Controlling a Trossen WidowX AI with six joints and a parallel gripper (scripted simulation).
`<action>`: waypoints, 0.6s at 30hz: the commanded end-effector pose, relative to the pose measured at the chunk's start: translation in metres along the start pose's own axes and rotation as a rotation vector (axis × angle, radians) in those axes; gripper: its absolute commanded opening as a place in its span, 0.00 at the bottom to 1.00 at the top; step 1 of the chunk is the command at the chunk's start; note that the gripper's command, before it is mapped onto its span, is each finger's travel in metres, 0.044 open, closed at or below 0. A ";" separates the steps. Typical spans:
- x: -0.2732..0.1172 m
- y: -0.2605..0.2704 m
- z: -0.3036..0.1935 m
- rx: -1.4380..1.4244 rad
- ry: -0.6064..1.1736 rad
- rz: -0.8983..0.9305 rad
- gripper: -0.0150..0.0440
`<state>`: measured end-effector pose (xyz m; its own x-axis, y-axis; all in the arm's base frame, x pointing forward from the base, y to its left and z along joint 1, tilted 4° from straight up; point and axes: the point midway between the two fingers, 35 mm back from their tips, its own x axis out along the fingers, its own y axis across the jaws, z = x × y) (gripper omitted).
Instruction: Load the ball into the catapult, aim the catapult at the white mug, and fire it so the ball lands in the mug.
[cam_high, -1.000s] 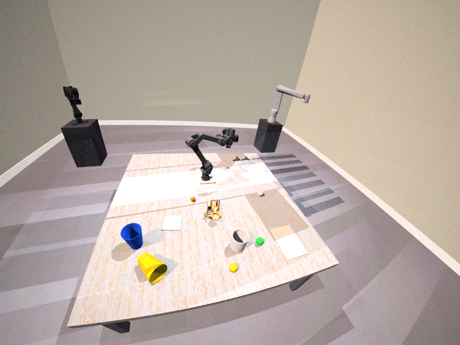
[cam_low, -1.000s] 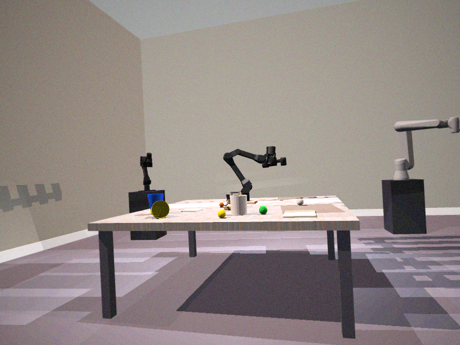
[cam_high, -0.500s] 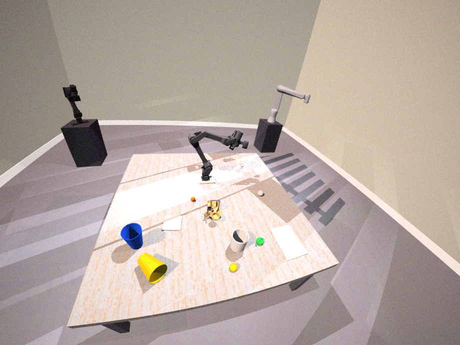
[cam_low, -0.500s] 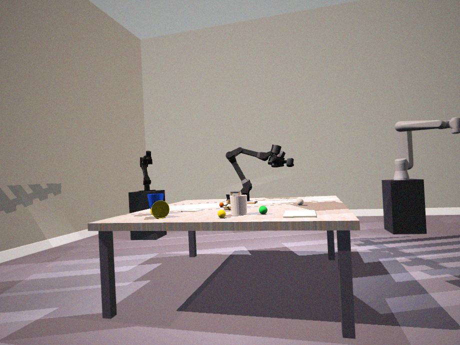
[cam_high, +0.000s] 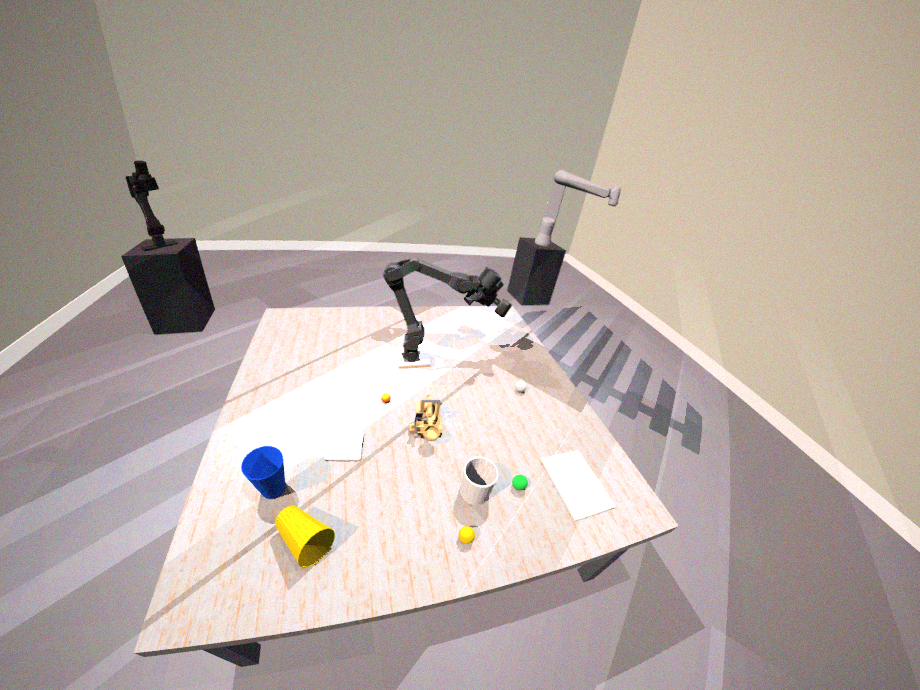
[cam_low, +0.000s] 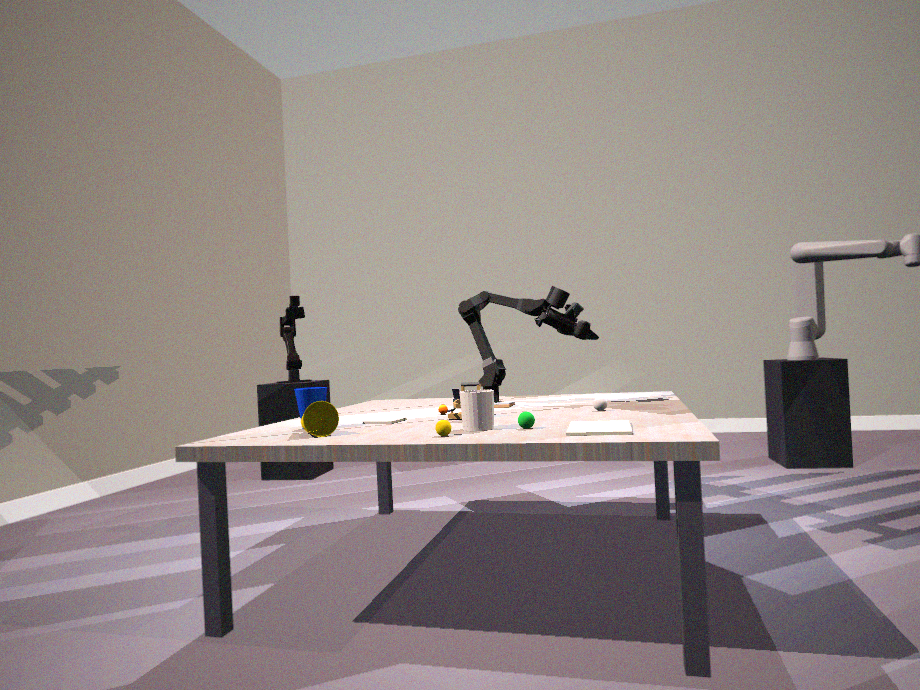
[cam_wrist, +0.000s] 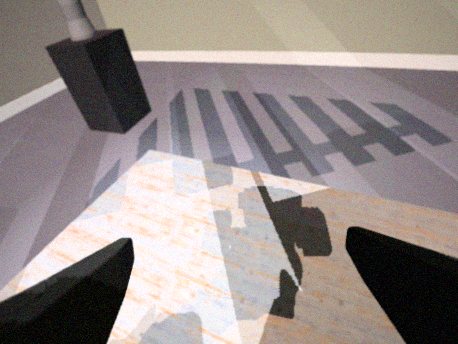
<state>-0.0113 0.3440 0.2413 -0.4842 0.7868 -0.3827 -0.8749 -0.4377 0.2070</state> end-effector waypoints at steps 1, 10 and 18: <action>-0.011 -0.036 -0.008 0.094 0.042 -0.117 1.00; -0.046 -0.099 -0.030 0.293 0.105 -0.341 1.00; -0.087 -0.145 -0.055 0.487 0.163 -0.528 1.00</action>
<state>0.1323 0.3253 0.2038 -0.0849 0.7842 -0.6147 -0.9408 0.1401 0.3087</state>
